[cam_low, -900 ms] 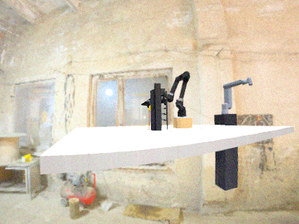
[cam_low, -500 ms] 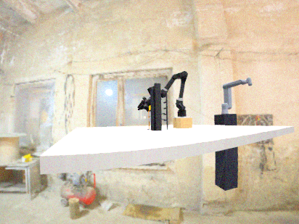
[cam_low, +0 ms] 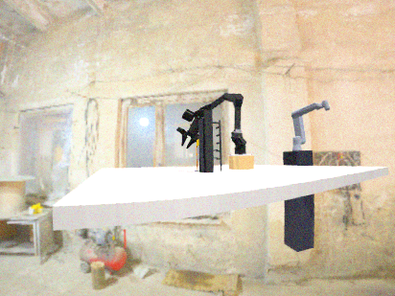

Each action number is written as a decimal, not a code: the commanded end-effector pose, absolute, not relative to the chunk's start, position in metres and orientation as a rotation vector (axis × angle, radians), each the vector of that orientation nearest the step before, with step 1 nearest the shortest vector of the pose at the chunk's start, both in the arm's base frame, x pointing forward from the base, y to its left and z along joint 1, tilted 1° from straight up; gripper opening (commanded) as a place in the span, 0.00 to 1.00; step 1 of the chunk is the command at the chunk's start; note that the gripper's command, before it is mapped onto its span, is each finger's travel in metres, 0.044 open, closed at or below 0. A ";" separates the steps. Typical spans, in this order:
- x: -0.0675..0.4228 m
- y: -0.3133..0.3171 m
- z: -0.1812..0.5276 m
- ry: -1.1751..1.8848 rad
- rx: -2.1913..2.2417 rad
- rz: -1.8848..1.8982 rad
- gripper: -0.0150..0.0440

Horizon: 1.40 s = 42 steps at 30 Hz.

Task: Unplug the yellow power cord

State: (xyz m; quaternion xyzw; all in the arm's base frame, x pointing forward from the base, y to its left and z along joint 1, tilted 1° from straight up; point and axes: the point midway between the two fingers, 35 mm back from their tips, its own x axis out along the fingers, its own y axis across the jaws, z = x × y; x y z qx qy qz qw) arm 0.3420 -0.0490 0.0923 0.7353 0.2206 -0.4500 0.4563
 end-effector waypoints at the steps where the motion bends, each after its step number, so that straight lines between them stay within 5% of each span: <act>1: 0.309 0.013 0.120 1.122 1.263 -1.085 0.53; 42: 0.288 0.060 0.133 1.267 1.112 -1.056 0.53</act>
